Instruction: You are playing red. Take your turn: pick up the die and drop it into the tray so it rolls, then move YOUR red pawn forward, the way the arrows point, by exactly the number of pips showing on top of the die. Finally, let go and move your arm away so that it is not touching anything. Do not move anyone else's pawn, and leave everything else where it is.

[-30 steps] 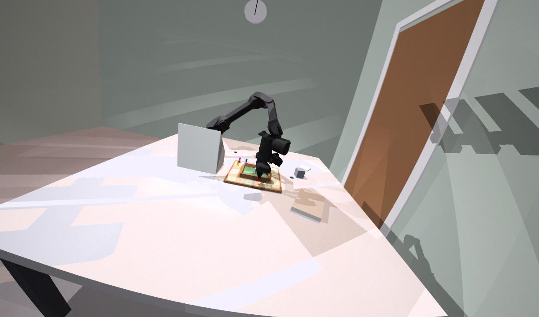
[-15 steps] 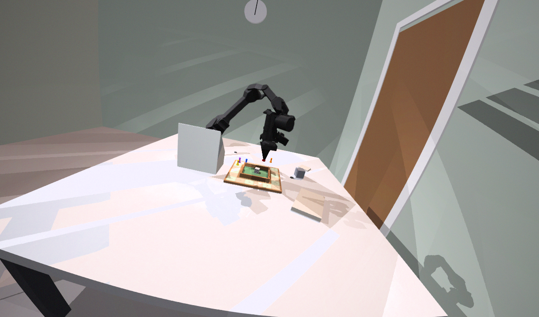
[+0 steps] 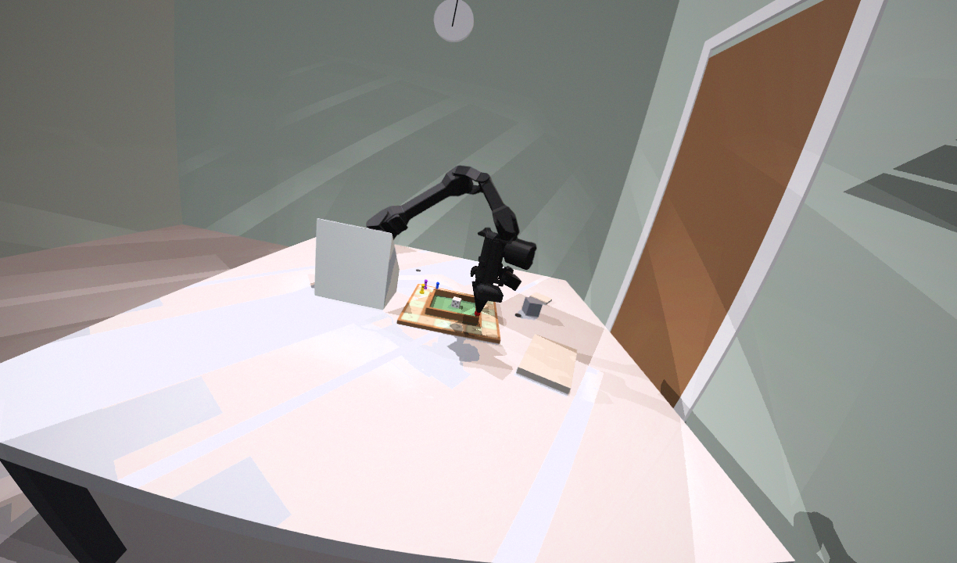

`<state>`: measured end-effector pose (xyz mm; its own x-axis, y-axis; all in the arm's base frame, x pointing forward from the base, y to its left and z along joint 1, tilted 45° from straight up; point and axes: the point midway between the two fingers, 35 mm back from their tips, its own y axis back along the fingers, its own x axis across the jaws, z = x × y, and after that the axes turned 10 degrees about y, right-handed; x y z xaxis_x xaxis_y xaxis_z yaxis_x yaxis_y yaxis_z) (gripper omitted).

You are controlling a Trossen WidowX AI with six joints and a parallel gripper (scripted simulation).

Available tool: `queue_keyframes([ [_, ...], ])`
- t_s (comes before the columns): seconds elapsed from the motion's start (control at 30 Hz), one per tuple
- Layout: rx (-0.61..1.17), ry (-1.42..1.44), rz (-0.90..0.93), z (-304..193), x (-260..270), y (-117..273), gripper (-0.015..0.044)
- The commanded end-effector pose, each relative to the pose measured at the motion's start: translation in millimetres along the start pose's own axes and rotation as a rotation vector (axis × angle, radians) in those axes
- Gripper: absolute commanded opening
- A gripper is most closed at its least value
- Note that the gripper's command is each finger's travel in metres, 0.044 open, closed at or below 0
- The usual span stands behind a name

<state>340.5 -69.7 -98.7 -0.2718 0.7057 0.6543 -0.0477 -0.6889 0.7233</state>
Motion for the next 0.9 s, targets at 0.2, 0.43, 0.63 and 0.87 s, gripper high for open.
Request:
queue_keyframes([
  [0.2,-0.005,-0.012,0.008,-0.2,-0.5,-35.7,0.0],
  [0.43,-0.005,-0.012,0.008,-0.1,-0.5,-38.3,0.0],
  [0.63,-0.005,-0.012,0.009,-0.1,-0.3,-47.3,0.0],
  [0.87,-0.011,0.002,-0.004,3.6,-0.9,-45.9,0.0053],
])
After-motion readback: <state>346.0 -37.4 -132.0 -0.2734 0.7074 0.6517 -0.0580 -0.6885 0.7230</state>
